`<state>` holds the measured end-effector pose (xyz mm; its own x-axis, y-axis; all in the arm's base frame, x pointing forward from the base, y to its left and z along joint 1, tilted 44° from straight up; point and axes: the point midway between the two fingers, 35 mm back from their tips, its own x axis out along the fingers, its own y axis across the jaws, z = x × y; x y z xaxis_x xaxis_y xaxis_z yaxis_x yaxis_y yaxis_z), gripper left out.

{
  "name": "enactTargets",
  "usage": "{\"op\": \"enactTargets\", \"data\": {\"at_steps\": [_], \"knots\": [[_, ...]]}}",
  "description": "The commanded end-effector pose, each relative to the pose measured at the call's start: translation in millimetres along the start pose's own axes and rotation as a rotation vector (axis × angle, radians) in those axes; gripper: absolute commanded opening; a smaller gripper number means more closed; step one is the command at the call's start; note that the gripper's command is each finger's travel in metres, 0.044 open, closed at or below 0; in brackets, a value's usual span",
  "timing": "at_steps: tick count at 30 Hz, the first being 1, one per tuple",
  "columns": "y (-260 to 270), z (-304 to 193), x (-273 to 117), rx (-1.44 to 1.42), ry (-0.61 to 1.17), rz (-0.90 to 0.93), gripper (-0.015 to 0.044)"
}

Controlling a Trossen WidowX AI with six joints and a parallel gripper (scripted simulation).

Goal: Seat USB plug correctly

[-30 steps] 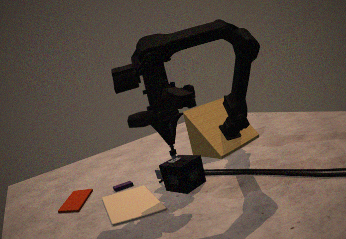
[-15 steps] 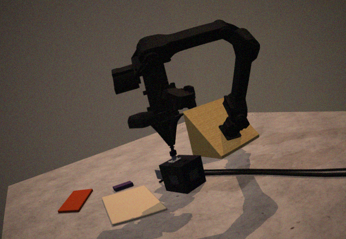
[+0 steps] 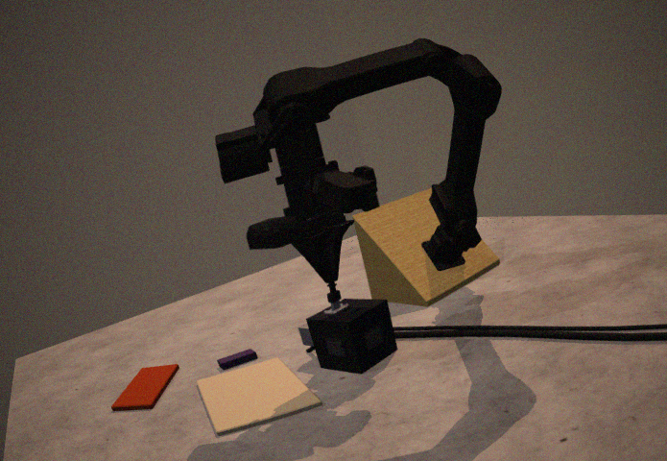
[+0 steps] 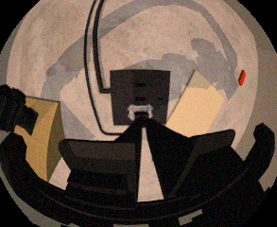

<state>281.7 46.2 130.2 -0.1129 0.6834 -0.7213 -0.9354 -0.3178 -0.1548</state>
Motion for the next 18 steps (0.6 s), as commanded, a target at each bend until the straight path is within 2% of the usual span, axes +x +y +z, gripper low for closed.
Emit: {"op": "enactTargets", "data": {"at_steps": [1, 18], "knots": [[-0.1, 0.2, 1.0, 0.003, -0.003, -0.002, 0.0000], [-0.1, 0.2, 3.0, 0.003, -0.003, -0.002, 0.0000]]}}
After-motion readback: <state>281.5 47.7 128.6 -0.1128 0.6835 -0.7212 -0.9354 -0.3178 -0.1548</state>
